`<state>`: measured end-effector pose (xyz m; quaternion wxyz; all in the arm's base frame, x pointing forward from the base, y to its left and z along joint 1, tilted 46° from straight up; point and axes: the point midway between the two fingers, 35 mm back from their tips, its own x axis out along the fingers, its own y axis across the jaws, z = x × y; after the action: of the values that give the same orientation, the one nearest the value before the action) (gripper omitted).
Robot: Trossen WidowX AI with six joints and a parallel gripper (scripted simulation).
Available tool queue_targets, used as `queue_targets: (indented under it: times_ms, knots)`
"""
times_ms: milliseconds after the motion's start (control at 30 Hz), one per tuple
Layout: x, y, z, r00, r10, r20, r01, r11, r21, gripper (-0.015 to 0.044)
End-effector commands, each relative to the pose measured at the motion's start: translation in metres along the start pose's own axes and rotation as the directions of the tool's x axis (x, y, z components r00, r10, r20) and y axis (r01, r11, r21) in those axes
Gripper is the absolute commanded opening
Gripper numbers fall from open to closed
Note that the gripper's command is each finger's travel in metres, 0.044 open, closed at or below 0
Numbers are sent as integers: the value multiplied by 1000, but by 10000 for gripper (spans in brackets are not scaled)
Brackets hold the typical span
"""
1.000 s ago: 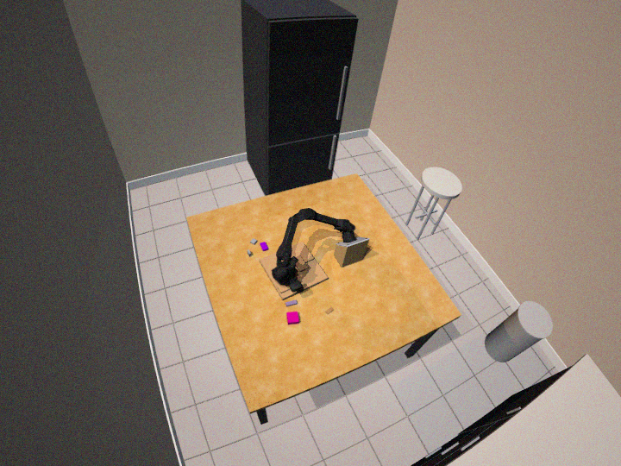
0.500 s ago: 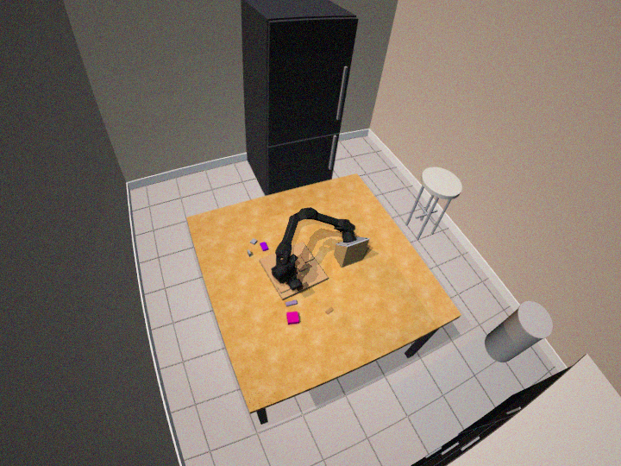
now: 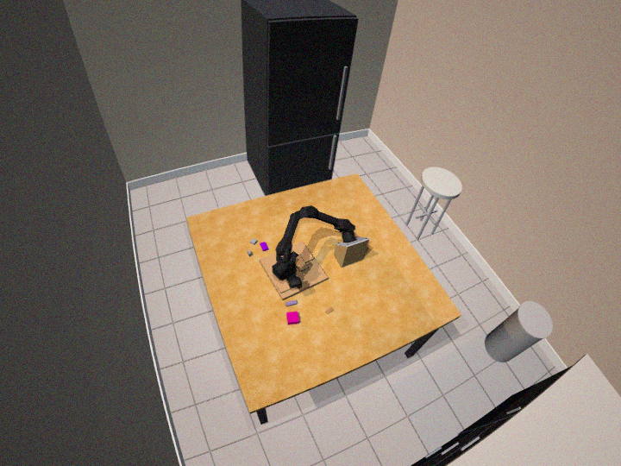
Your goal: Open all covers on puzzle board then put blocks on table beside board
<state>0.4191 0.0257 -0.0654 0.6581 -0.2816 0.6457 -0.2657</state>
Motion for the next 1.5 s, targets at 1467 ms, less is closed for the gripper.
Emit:
queue_targets:
  times_ms: [1467]
  knots:
    - [-10,-75,-182,1000,0,-9,9,73,997,0]
